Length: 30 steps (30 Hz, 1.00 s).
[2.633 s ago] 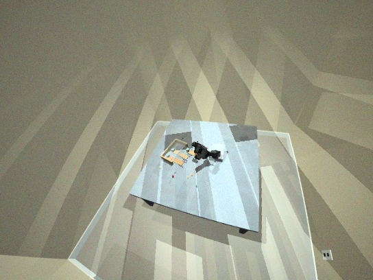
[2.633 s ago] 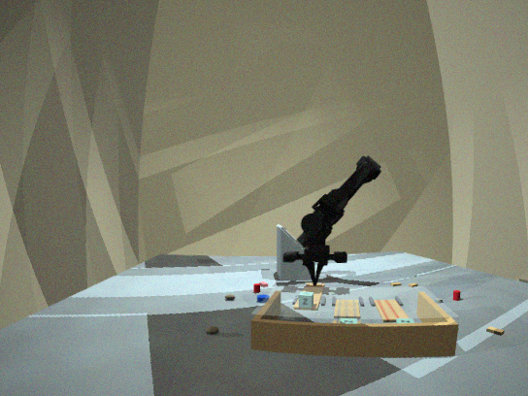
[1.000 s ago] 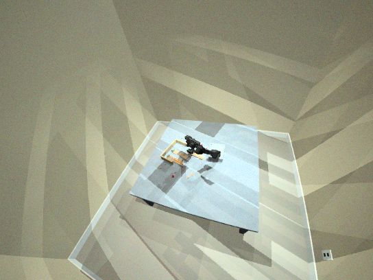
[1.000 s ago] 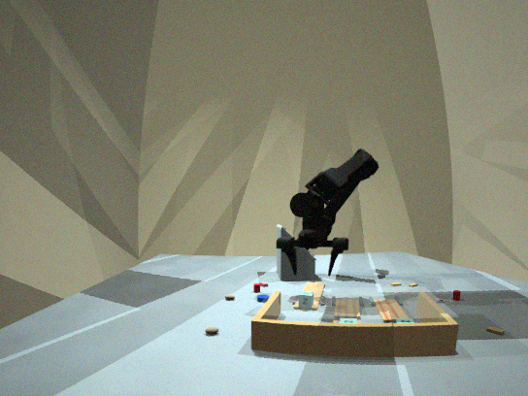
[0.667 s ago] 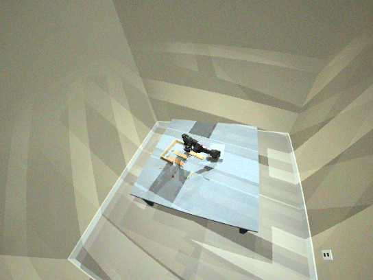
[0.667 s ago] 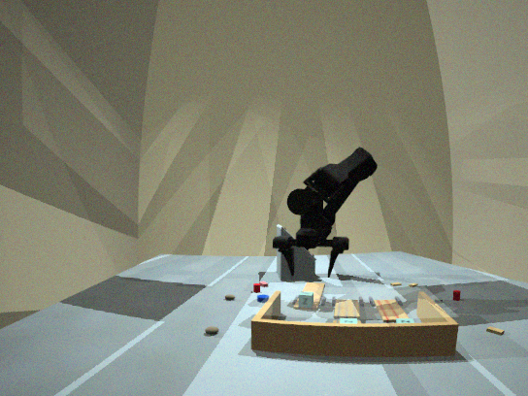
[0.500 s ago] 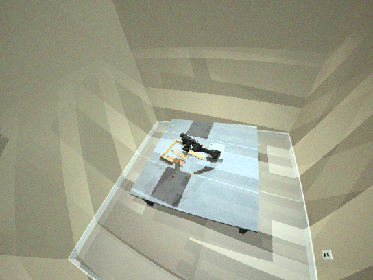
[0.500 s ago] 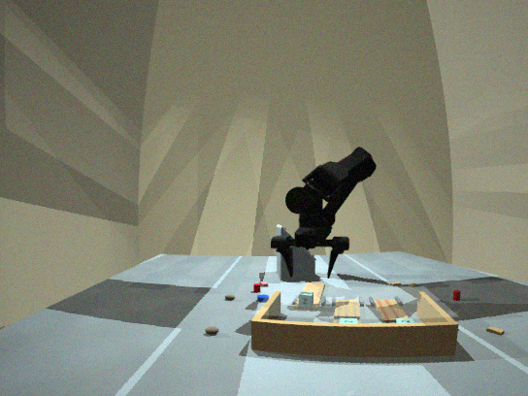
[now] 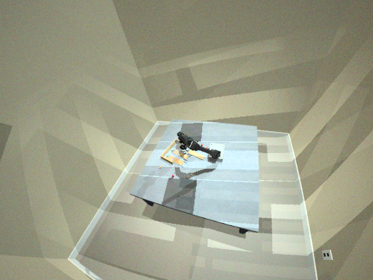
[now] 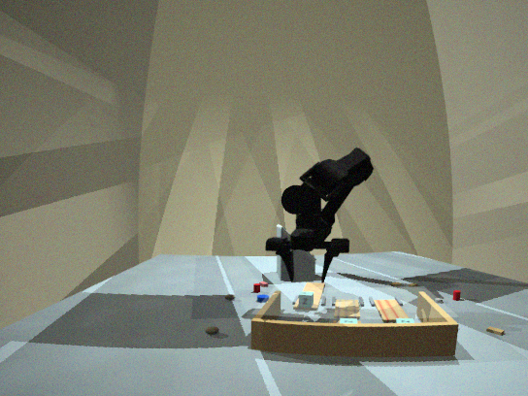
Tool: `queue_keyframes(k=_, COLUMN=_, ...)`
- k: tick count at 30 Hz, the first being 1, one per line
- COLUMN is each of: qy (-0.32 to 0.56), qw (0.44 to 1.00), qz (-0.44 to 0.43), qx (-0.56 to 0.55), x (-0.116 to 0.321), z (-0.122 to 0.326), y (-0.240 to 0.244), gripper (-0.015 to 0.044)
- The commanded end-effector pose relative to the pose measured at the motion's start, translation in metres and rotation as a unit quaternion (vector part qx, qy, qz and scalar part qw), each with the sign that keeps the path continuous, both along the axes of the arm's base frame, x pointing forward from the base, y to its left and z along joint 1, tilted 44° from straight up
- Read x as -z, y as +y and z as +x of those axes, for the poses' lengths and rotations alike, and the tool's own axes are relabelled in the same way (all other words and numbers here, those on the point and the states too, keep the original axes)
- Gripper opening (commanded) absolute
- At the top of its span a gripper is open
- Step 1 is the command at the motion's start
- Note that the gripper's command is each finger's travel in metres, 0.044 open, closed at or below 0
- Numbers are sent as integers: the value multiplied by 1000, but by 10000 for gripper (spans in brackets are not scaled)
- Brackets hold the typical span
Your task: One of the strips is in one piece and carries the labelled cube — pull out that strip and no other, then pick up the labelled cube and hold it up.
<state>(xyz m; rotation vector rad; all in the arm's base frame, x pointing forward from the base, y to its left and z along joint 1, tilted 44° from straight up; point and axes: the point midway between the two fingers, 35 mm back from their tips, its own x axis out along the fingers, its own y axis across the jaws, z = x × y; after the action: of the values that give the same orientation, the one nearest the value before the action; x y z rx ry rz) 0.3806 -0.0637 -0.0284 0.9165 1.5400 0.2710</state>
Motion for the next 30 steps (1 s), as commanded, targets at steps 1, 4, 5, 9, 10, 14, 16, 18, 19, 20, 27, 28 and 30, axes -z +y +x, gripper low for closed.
queue_keyframes(k=1, qy=2, qw=1000, qz=2, qx=2, x=6, z=2, y=3, gripper=256)
queue_keyframes(k=4, qy=2, qw=1000, qz=2, qx=2, x=10, z=2, y=7, gripper=250)
queue_keyframes(k=5, qy=2, qw=1000, qz=2, qx=2, x=11, z=3, y=8, gripper=250)
queue_keyframes(k=9, qy=2, qw=1000, qz=2, qx=2, x=16, z=3, y=12, gripper=250)
queue_keyframes(k=10, qy=2, qw=1000, qz=2, qx=2, x=17, z=3, y=14, gripper=250)
queue_keyframes(k=14, qy=2, qw=1000, qz=3, qx=2, x=22, z=4, y=18, gripper=250)
queue_keyframes(k=16, qy=2, qw=1000, qz=3, qx=2, x=24, z=4, y=20, gripper=250)
queue_keyframes(k=18, qy=2, qw=1000, qz=3, qx=2, x=26, z=4, y=23, gripper=250)
queue_keyframes(k=19, qy=2, qw=1000, qz=3, qx=2, x=27, z=4, y=24, gripper=250)
queue_keyframes(k=20, qy=2, qw=1000, qz=3, qx=2, x=29, z=4, y=25, gripper=250)
queue_keyframes(k=27, qy=2, qw=1000, qz=4, qx=2, x=37, z=4, y=33, gripper=250)
queue_keyframes(k=28, qy=2, qw=1000, qz=4, qx=1, x=38, z=4, y=34, gripper=250)
queue_keyframes(k=30, qy=2, qw=1000, qz=4, qx=1, x=39, z=4, y=36, gripper=250)
